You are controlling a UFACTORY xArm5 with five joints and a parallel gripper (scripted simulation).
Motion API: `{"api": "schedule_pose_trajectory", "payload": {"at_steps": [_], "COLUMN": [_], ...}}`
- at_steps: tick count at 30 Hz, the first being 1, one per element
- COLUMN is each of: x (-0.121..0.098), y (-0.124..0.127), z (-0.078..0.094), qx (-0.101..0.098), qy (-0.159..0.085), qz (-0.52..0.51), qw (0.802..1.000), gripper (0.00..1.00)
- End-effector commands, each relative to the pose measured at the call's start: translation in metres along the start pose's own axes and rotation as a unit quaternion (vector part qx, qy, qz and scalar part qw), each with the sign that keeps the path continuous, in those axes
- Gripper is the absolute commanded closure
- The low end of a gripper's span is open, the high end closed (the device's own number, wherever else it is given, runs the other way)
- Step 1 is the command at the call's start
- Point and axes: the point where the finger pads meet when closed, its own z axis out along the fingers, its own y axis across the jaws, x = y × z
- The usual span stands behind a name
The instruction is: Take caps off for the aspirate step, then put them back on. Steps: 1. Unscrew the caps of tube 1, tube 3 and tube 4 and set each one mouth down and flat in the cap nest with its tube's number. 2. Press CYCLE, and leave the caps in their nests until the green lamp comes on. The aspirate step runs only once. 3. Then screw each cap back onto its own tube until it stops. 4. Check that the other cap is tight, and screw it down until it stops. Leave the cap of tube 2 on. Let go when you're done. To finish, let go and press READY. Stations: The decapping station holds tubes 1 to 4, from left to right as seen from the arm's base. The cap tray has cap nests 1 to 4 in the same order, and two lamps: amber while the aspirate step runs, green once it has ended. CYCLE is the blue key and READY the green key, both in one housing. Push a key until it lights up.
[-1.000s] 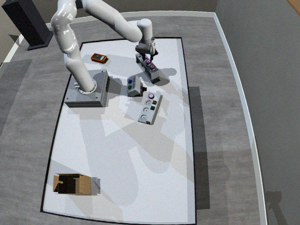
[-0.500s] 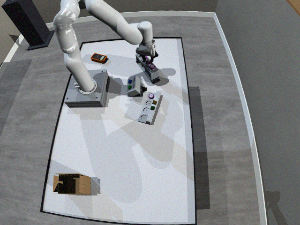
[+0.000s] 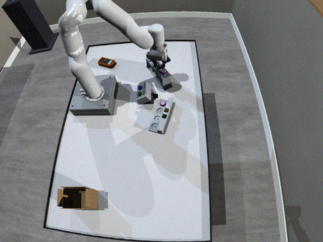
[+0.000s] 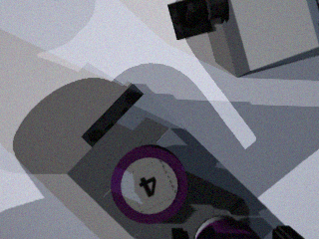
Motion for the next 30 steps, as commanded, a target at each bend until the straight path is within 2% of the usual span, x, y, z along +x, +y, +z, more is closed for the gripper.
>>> {"api": "schedule_pose_trajectory", "payload": {"at_steps": [1,10,11,25,30], "x": [-0.0008,-0.0008,-0.0008,-0.0008,-0.0008], "y": [-0.001,-0.001,-0.001,-0.001,-0.001], "z": [0.0011,0.0031,0.0031,0.0031,0.003], "qx": [0.0,0.0,0.0,0.0,0.001], "qy": [-0.003,-0.003,-0.003,-0.003,-0.003], "qz": [0.0,0.0,0.0,0.0,-0.125], "qw": [1.0,1.0,1.0,1.0,0.992], "gripper": [0.54,0.54,1.0,1.0,1.0]}}
